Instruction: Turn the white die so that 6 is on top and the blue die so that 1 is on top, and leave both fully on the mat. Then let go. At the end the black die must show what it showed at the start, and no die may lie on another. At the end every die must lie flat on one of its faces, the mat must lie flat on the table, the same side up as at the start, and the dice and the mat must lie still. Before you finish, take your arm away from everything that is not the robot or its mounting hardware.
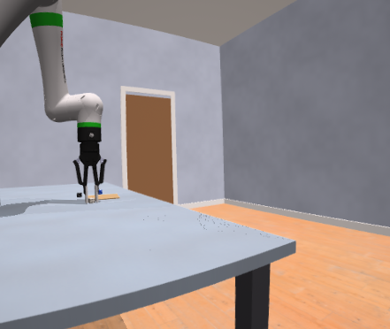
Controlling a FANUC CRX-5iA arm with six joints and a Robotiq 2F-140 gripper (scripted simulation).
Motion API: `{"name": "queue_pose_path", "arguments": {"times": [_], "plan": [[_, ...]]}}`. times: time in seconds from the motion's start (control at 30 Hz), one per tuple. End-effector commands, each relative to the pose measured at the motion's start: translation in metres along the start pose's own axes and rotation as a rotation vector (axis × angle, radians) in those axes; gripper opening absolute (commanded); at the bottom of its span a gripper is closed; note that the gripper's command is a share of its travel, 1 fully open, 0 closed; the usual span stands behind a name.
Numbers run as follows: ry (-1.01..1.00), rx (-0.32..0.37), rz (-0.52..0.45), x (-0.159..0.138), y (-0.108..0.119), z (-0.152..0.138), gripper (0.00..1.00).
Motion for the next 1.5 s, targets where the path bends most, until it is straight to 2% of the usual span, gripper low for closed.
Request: {"name": "queue_pose_path", "arguments": {"times": [0.0,0.53,0.57,1.47], "plan": [[0.000,0.000,0.000,0.0000,0.0001,0.0001,0.21],[0.000,0.000,0.000,0.0000,0.0001,0.0001,0.21],[0.000,0.000,0.000,0.0000,0.0001,0.0001,0.09],[0.000,0.000,0.000,0.0000,0.0001,0.0001,0.09]]}}
Point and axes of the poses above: the point where the finger pads meet when closed, its own y axis back along the fingers, its own z axis across the jaws, x = y × z, the point moved 3 cm from there along y, back along the fingers, and after that the axes turned 8 degrees about -y, right-handed, at the moved point
